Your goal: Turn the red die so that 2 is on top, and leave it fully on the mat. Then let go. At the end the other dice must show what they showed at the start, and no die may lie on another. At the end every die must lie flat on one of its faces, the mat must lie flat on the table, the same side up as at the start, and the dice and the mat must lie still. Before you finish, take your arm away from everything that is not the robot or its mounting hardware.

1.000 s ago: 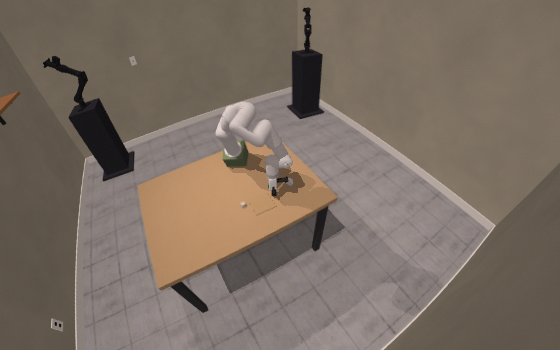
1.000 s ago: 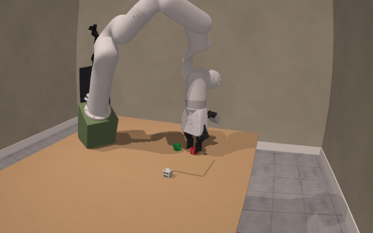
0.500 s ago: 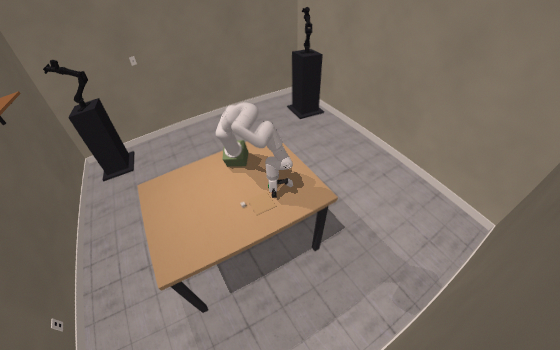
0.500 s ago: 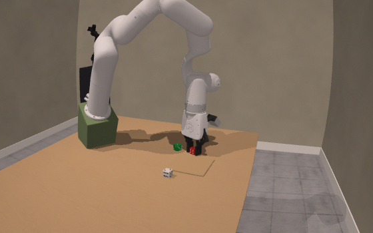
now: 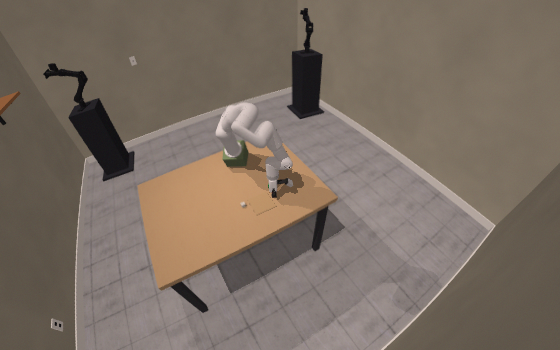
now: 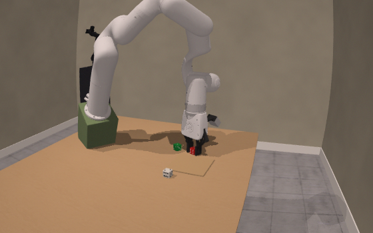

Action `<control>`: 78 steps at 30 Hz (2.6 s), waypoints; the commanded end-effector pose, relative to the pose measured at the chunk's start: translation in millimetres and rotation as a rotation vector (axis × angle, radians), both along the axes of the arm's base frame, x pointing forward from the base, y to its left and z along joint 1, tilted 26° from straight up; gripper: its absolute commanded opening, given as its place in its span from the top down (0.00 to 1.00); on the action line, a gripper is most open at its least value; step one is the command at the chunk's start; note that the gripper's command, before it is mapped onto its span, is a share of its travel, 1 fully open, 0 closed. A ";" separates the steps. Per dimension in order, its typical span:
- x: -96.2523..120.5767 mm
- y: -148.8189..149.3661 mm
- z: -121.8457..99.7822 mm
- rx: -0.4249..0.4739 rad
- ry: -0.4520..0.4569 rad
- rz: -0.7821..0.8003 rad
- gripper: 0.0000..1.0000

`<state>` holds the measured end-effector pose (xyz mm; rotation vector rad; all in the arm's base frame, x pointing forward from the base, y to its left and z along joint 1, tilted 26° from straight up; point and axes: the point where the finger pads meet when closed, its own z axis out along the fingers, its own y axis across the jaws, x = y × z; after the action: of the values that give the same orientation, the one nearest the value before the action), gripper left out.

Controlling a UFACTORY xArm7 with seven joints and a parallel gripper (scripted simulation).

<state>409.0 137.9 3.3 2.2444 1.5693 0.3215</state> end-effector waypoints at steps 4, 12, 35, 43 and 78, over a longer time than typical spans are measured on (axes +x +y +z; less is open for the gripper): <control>0.4 1.1 0.8 0.002 -0.002 0.001 0.58; 0.4 1.1 0.8 0.002 -0.002 0.001 0.58; 0.4 1.1 0.8 0.002 -0.002 0.001 0.79; 0.4 1.1 0.8 0.002 -0.002 0.001 0.79; -38.6 18.3 89.2 0.002 -0.002 0.001 0.79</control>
<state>372.2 154.4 87.1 2.2438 1.5694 0.3229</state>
